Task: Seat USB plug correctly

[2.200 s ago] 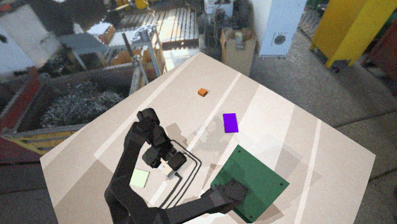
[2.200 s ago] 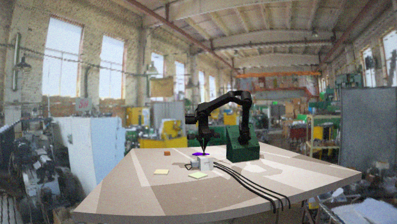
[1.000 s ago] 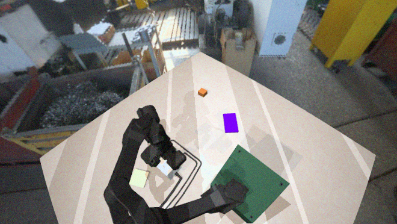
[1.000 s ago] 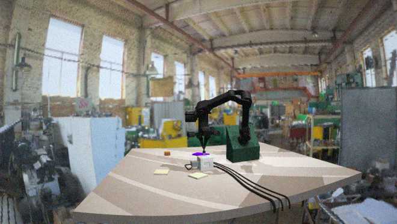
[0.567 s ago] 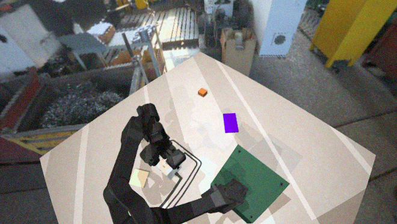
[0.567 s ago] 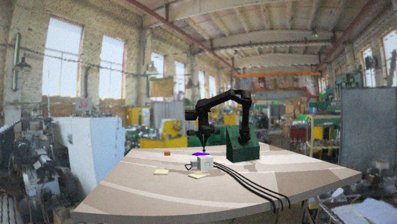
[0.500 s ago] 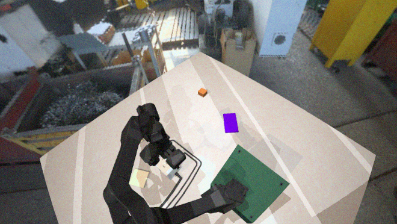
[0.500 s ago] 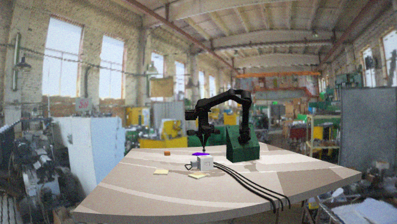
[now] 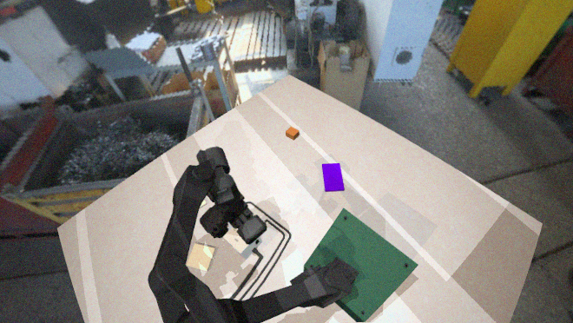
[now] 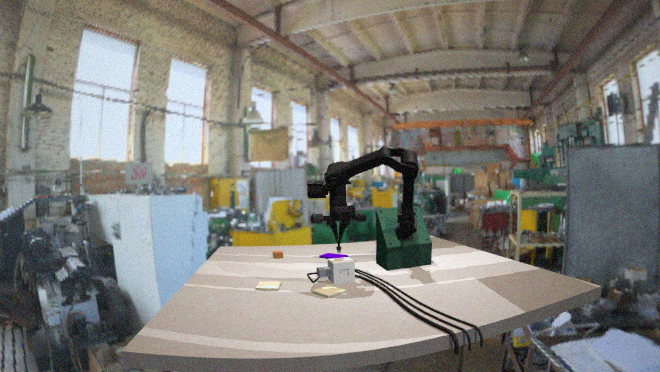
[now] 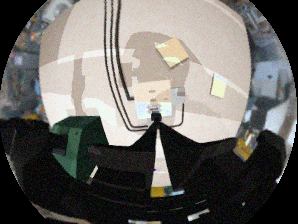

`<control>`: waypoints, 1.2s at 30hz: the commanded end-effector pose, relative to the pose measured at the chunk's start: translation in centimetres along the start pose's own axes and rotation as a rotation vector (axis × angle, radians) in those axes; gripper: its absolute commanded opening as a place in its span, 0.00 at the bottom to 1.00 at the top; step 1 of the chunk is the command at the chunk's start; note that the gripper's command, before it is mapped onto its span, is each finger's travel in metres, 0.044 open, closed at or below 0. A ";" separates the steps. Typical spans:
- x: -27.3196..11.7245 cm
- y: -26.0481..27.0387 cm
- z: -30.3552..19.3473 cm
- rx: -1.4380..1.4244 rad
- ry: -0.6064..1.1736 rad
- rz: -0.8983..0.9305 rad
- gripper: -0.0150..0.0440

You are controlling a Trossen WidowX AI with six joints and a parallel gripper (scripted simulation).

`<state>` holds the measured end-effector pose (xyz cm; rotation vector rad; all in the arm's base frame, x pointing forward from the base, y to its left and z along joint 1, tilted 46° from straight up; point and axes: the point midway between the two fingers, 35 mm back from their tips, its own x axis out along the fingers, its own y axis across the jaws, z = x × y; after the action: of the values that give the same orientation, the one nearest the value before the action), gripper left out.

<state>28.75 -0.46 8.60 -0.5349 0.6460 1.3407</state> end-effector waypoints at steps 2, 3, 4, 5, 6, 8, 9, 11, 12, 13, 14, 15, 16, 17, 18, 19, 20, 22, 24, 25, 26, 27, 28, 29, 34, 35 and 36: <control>0.1 0.0 0.0 0.106 0.001 0.001 0.25; 0.1 0.0 0.0 0.135 0.000 0.001 0.25; 0.1 0.0 0.0 0.163 0.000 0.001 0.25; 0.1 0.0 0.0 0.190 0.000 0.001 0.25; 0.1 0.0 0.0 0.217 0.000 0.001 0.25; 0.1 0.0 0.0 0.269 0.000 0.001 0.25; 0.1 0.0 0.0 0.295 0.000 0.001 0.25; 0.1 0.0 0.0 0.347 0.000 0.001 0.25; 0.1 0.0 0.0 0.373 0.000 0.001 0.25; 0.1 0.0 0.0 0.399 0.000 0.001 0.25; 0.1 0.0 0.0 0.425 0.000 0.001 0.25; 0.1 0.0 0.0 0.452 0.000 0.001 0.25; 0.1 0.0 0.0 0.478 0.000 0.001 0.25; 0.1 0.0 0.0 0.504 0.000 0.001 0.25; 0.1 0.0 0.0 0.530 0.000 0.001 0.25; 0.1 0.0 0.0 0.556 0.000 0.001 0.25; 0.1 0.0 0.0 0.583 0.000 0.001 0.25; 0.1 0.0 0.0 0.635 0.000 0.001 0.25; 0.1 0.0 0.0 0.687 0.001 0.001 0.25; 0.1 0.0 0.0 0.713 0.001 0.001 0.25; 0.1 0.0 0.0 0.740 0.001 0.001 0.25; 0.1 0.0 0.0 0.766 0.001 0.001 0.25; 0.1 0.0 0.0 0.792 0.001 0.001 0.25; 0.1 0.0 0.0 0.818 0.001 0.001 0.25; 0.1 0.0 0.0 0.949 0.001 0.001 0.25; 0.1 0.0 0.0 0.975 0.001 0.001 0.25; 0.1 0.0 0.0 1.001 0.001 0.001 0.25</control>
<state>28.72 -0.42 8.54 0.2266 1.1676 0.8938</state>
